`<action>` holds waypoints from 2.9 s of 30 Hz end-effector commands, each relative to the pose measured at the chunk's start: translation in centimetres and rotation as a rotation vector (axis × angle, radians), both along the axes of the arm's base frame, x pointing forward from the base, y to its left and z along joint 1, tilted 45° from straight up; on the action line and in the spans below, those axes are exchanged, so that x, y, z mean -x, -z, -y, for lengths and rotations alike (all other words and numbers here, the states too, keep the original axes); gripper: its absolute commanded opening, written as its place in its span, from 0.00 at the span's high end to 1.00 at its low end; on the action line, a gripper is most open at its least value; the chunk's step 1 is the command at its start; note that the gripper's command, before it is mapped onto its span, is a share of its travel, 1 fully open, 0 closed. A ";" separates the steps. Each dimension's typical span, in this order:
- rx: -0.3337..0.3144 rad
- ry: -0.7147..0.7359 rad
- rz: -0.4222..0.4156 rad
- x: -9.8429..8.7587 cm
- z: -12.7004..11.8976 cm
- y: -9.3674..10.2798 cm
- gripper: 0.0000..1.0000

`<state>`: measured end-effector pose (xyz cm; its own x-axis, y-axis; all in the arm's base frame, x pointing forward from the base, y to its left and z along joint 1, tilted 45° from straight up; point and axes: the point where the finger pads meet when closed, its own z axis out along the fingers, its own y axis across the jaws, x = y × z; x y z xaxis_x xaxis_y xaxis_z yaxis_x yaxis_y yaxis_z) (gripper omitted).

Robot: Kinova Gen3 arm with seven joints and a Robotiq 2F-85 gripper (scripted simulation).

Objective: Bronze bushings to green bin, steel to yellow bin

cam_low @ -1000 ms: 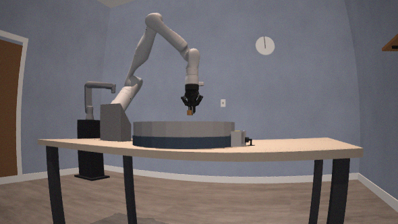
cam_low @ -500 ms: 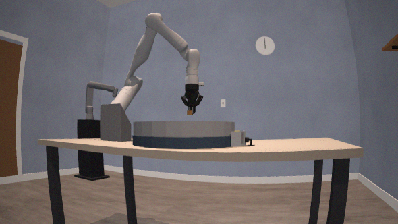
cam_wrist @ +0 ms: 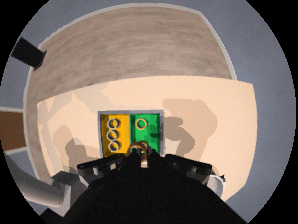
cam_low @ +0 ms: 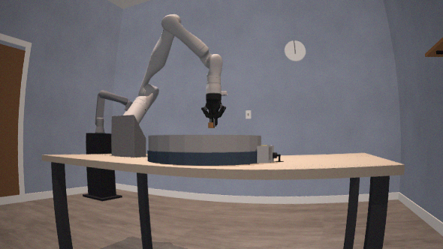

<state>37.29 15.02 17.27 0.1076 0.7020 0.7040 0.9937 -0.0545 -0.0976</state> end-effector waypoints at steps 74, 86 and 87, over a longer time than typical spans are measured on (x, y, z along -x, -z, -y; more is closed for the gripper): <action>-0.003 0.007 -0.004 0.2 -8.1 7.7 1.00; -0.003 0.005 -0.005 0.2 -8.4 8.0 1.00; -0.003 0.005 -0.005 0.2 -8.4 8.0 1.00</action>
